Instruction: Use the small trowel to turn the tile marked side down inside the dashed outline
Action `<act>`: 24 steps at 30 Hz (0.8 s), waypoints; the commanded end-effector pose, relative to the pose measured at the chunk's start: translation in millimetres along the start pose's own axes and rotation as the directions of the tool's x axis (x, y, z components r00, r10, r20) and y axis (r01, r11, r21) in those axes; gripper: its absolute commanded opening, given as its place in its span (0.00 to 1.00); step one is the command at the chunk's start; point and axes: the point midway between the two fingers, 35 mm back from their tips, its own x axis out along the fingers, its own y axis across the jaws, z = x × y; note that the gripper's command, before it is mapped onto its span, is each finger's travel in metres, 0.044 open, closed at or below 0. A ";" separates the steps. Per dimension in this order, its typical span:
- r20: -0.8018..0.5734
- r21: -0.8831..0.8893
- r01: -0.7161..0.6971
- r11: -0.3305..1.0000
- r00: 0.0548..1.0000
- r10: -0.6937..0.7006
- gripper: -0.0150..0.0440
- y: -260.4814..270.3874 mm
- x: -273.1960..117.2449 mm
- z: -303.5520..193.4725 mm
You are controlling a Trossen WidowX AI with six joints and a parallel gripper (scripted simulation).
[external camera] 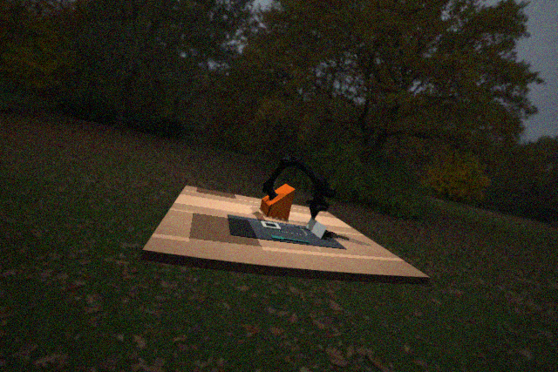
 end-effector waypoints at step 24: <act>-0.011 -0.004 -0.004 1.000 1.000 0.004 0.42 -0.3 2.8 -47.5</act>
